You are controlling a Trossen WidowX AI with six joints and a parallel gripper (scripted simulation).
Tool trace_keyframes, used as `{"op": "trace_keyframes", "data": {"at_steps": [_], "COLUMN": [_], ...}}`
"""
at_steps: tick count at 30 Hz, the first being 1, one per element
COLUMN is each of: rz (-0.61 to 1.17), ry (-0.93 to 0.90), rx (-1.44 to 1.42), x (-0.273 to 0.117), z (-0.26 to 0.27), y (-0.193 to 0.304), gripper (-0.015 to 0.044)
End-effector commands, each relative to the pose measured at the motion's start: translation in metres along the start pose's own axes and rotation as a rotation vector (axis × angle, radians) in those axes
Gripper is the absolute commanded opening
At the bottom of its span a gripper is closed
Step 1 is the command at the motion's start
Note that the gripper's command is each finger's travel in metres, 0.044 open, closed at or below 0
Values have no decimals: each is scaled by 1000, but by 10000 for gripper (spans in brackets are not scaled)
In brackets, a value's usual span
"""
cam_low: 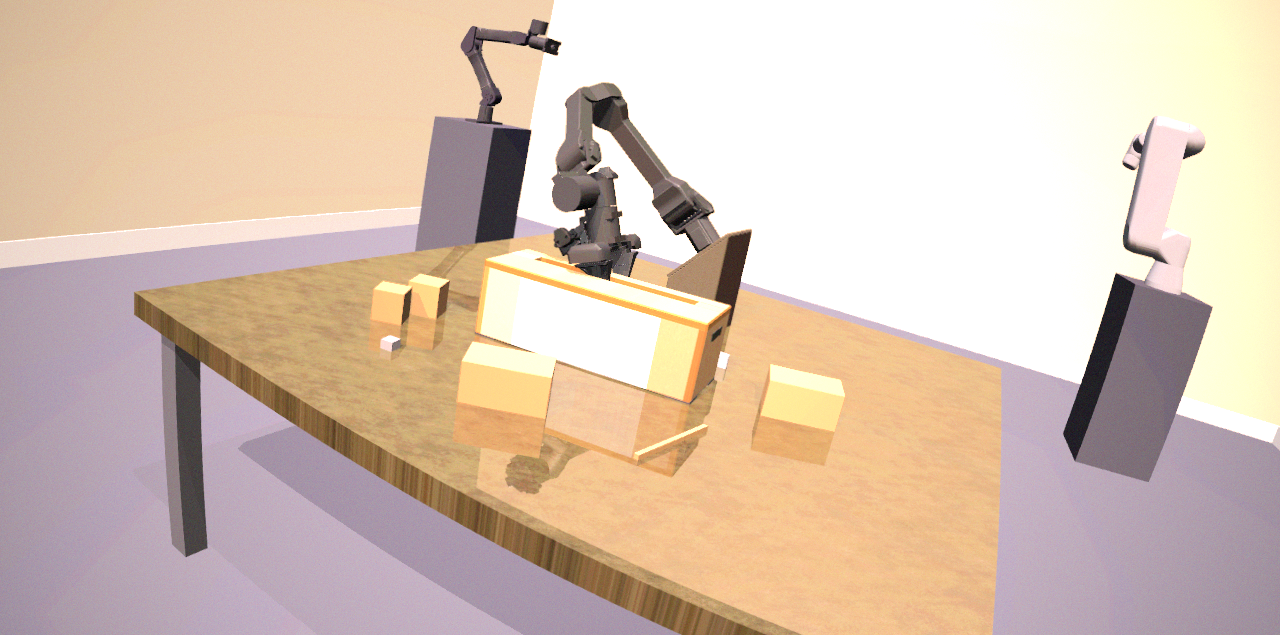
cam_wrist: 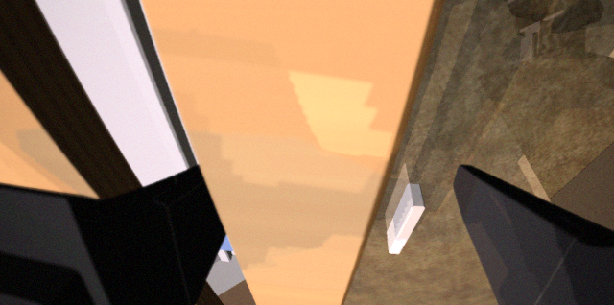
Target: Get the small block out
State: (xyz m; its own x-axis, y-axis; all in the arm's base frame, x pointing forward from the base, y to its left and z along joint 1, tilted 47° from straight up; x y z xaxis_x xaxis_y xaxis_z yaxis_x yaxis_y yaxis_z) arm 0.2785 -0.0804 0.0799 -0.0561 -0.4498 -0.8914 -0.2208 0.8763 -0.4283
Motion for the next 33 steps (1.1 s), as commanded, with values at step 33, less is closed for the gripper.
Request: {"op": "trace_keyframes", "data": {"at_steps": [33], "rz": [4], "ry": [-1], "rx": [0], "x": [31], "z": [19], "y": [85], "gripper": [400]}}
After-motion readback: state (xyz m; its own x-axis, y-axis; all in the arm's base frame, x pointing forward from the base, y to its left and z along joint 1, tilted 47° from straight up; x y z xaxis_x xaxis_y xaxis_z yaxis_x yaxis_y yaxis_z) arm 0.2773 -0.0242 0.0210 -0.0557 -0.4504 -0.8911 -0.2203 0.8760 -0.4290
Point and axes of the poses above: the point midway between the two fingers, 35 mm back from their tips, its own x axis out along the fingers, its own z axis across the jaws, y = z × x, the point moved 6 cm from there along -x, back along the fingers, and after that the axes turned 13 degrees about -x, right-handed, at the moved point
